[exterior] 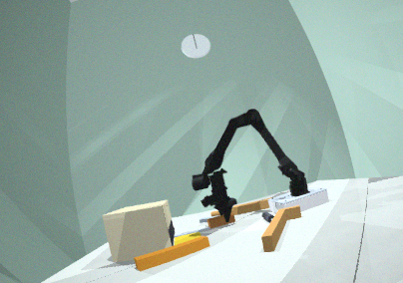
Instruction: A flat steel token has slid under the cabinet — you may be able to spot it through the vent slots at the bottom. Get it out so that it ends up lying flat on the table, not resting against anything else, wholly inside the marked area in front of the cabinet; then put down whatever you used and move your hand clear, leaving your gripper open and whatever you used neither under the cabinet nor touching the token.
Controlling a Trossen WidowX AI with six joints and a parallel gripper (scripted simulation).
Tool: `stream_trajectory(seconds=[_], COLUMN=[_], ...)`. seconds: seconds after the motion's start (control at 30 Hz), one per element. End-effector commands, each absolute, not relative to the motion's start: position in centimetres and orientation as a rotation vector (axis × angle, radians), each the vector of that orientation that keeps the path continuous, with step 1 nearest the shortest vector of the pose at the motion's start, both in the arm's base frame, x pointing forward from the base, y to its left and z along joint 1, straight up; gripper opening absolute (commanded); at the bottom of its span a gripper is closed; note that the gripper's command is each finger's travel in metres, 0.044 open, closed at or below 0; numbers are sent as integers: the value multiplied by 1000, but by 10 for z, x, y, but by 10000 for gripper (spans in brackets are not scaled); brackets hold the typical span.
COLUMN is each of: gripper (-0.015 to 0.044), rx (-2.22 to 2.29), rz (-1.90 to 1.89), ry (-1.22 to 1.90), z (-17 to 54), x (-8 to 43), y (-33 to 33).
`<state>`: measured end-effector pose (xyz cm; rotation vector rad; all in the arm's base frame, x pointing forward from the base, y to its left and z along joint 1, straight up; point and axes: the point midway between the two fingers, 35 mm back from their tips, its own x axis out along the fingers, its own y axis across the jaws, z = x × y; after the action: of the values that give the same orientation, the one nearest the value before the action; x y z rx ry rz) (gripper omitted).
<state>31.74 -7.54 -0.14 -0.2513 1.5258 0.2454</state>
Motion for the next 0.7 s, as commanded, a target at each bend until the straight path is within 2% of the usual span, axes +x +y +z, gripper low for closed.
stream_trajectory(seconds=[0.0, 0.67], gripper=[0, 0], rx=[-253, -252], rz=[243, 243], ry=[1526, 1524], z=[-1, 0], x=[323, 345], y=[-74, -67])
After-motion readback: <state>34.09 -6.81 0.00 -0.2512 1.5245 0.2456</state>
